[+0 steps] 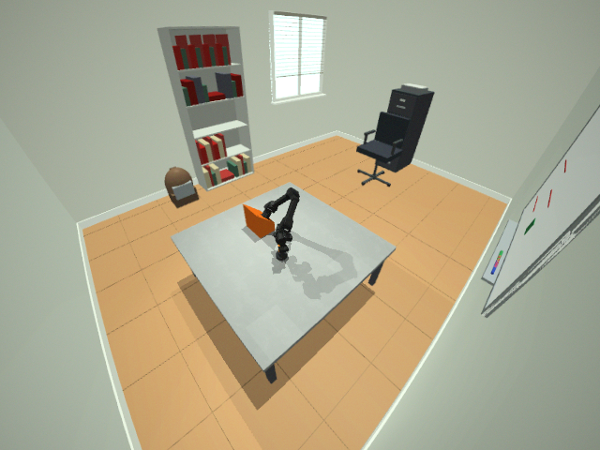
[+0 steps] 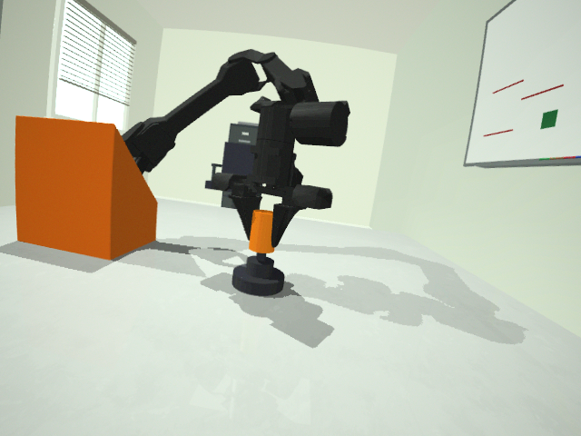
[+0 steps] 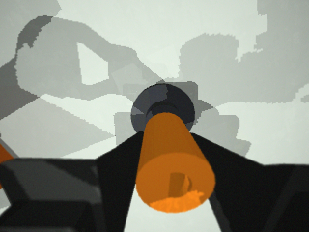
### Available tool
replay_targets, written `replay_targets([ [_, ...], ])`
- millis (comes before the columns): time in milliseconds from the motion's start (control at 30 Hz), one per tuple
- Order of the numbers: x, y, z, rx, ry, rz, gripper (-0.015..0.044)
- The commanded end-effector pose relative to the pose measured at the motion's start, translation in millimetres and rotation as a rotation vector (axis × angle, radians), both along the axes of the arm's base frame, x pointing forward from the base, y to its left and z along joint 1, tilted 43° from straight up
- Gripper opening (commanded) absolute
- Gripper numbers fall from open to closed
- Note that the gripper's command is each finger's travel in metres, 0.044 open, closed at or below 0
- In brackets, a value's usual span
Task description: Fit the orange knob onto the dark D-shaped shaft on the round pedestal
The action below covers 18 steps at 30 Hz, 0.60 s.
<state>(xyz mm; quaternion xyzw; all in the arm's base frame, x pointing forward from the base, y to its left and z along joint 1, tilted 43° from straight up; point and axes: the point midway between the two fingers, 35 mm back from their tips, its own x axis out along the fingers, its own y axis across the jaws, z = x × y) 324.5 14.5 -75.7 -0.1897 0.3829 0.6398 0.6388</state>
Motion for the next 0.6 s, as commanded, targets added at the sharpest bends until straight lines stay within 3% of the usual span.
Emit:
replay_targets([
  [0,0.4,-0.2,1.1,-0.058,0.344,-0.377,0.0],
  [367,4.2,-2.0,4.8,-0.142,0.851,-0.929,0.0],
  [567,4.8,-2.4,4.3,-0.147,0.882,-0.963,0.0],
])
